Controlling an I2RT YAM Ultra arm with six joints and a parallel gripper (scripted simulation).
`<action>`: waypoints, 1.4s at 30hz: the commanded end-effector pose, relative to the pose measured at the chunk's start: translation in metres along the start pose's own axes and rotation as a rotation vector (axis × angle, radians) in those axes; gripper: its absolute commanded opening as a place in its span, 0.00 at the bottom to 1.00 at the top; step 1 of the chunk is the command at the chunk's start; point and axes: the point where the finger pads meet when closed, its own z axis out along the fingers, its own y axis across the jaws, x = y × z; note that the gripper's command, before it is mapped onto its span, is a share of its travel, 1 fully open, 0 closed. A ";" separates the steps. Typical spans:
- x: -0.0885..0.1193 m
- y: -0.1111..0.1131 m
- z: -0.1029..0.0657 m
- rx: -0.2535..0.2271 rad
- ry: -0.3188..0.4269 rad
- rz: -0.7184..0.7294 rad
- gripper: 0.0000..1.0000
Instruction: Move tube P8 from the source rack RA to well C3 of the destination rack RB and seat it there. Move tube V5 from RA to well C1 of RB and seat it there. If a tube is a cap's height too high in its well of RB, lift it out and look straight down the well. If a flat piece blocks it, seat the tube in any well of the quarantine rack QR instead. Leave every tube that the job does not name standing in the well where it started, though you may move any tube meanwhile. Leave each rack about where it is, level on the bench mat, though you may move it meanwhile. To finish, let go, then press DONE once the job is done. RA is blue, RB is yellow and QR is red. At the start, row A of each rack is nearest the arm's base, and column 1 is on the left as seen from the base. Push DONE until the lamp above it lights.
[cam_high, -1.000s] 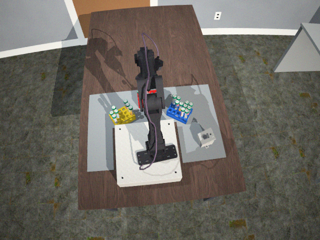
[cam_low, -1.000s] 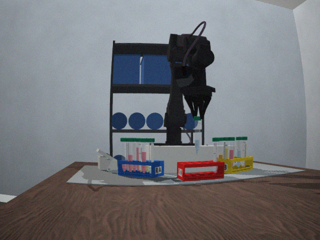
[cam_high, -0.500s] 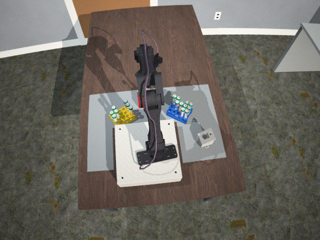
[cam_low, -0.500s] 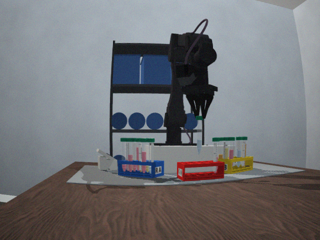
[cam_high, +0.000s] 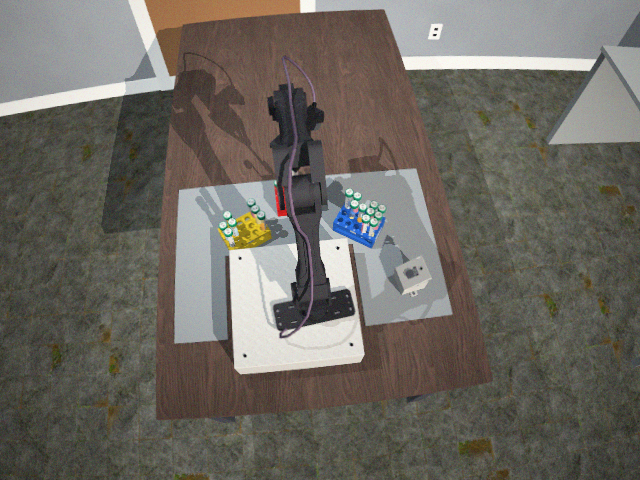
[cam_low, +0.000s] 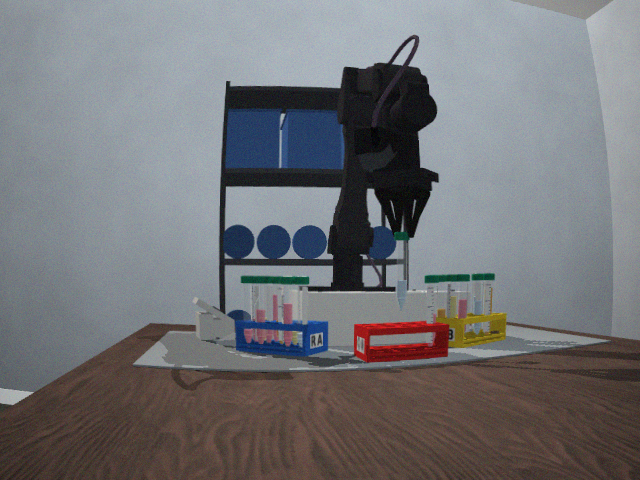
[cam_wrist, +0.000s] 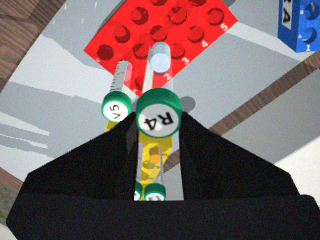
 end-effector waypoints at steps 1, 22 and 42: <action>-0.001 0.001 -0.008 -0.009 -0.011 -0.001 0.00; -0.003 0.005 -0.006 0.000 -0.006 -0.004 0.00; -0.007 0.010 -0.004 -0.012 -0.018 -0.005 0.00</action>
